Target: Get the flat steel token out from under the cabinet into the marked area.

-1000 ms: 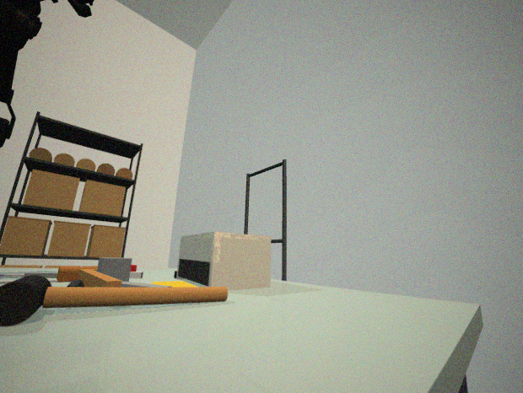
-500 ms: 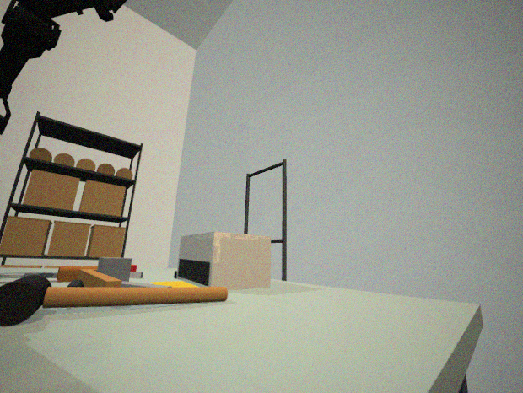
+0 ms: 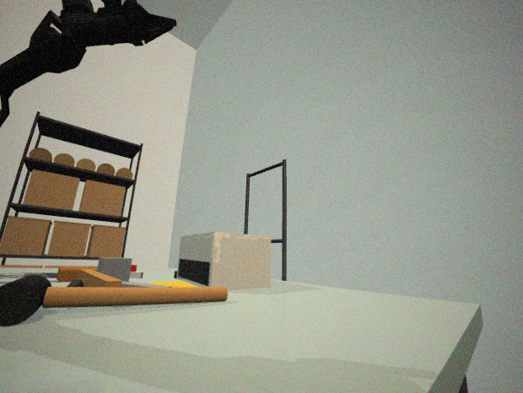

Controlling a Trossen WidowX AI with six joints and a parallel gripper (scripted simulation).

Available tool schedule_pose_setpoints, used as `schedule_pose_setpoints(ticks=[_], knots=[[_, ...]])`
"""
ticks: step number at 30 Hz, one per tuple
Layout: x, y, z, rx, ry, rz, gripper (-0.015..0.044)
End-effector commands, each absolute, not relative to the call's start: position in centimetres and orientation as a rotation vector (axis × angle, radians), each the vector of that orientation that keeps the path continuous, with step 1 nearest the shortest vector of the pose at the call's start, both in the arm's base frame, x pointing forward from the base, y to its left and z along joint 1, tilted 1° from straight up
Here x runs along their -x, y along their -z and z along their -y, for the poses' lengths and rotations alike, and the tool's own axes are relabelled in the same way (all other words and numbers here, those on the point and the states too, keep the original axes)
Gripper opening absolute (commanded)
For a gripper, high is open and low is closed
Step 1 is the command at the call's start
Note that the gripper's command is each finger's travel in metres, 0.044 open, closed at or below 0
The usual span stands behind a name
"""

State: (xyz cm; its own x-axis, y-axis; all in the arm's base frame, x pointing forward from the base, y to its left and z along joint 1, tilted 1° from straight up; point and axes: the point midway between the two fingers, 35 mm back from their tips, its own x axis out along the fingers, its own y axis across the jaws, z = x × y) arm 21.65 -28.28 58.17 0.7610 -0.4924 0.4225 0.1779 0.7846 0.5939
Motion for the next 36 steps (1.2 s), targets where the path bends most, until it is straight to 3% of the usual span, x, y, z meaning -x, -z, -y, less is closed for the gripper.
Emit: schedule_pose_setpoints(ticks=[1, 18, 36], knots=[[-23.8, -56.2, 28.4, -0.604, 0.398, 0.542, 0.0270], [-32.5, -47.7, 25.5, -0.693, 0.379, 0.223, 0.0270], [-40.4, -35.6, 16.2, -0.782, 0.312, -0.266, 0.0270]])
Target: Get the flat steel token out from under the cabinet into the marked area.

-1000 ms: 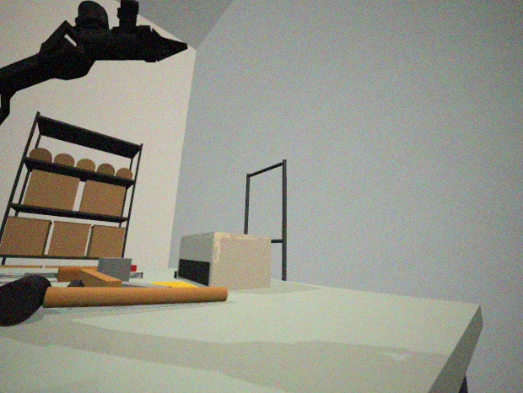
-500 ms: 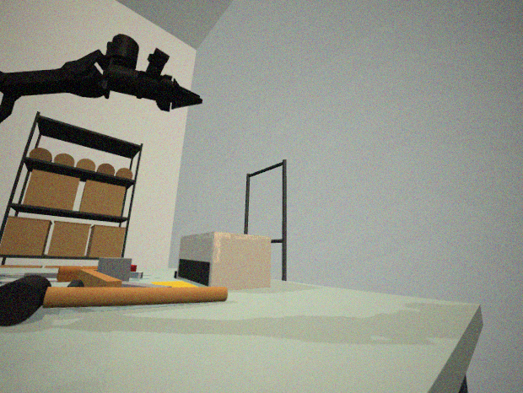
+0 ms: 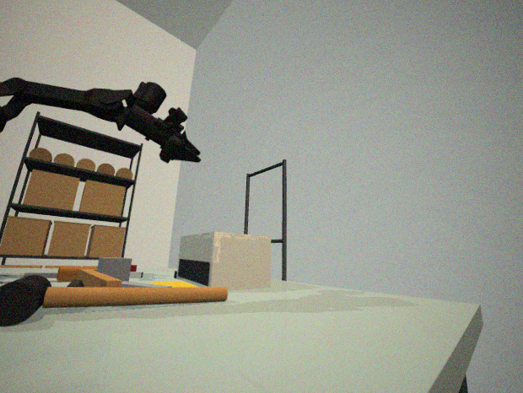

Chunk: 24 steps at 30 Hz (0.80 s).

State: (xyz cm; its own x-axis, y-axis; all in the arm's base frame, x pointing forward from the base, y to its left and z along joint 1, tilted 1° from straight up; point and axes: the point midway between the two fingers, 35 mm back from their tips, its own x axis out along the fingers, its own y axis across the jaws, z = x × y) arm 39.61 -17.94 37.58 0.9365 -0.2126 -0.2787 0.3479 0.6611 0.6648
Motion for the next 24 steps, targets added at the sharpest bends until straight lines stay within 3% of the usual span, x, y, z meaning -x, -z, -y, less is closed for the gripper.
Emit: schedule_pose_setpoints(ticks=[1, 24], knots=[[-40.7, -34.9, 15.5, -0.781, 0.307, -0.295, 0.0270], [-40.0, -21.6, 0.1, -0.592, 0.191, -0.939, 0.0270]])
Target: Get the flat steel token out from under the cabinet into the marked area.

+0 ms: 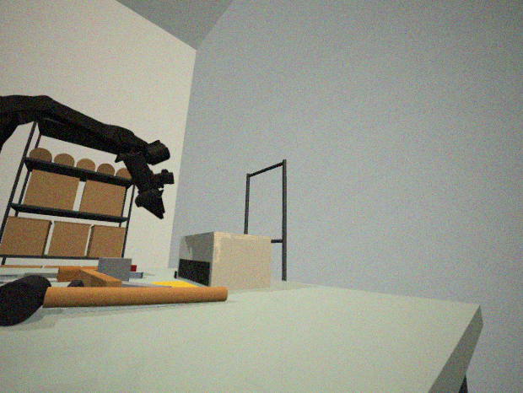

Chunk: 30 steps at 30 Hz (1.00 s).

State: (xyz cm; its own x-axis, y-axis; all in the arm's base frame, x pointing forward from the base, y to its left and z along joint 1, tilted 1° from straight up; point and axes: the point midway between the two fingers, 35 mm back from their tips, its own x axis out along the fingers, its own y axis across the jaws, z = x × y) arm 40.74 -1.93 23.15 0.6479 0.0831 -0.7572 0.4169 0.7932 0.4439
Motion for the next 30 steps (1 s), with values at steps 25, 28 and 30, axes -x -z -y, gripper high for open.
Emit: schedule_pose_setpoints(ticks=[25, 28, 30], knots=[[-28.9, -12.5, -11.2, -0.021, 0.029, -1.551, 0.0270], [-28.8, -12.5, -11.2, -0.016, 0.028, -1.555, 0.0270], [-28.9, -12.5, -11.1, -0.016, 0.028, -1.555, 0.0270]])
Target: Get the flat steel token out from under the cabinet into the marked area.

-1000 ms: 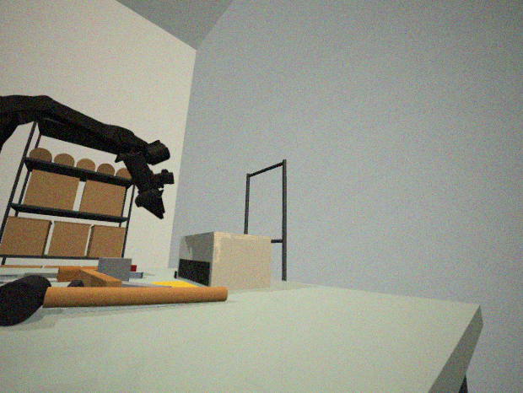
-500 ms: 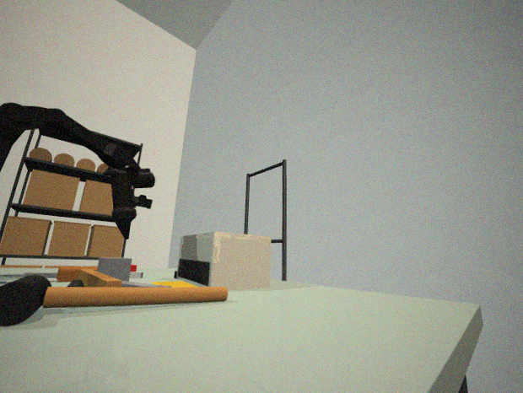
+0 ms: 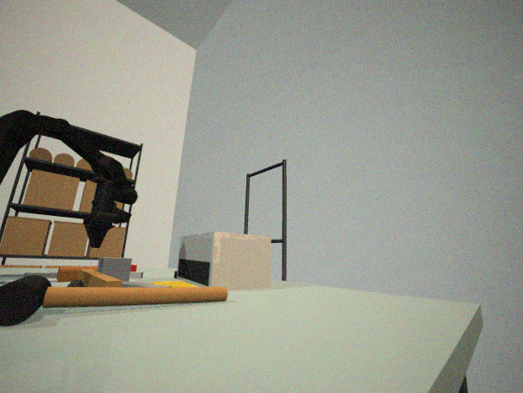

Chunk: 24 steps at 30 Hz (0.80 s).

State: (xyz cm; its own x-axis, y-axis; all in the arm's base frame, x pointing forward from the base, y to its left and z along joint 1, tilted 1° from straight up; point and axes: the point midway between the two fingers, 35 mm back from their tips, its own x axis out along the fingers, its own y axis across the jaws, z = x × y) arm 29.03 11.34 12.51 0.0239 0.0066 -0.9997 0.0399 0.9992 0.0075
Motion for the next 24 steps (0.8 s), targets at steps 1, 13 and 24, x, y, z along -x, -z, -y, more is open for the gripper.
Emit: schedule_pose_setpoints(ticks=[1, 13, 24], knots=[[-28.9, -12.4, -11.1, -0.016, 0.028, -1.555, 0.0270], [-29.1, -8.5, -11.0, -0.016, 0.028, -1.554, 0.0270], [-29.2, -7.1, -11.0, -0.016, 0.028, -1.554, 0.0270]])
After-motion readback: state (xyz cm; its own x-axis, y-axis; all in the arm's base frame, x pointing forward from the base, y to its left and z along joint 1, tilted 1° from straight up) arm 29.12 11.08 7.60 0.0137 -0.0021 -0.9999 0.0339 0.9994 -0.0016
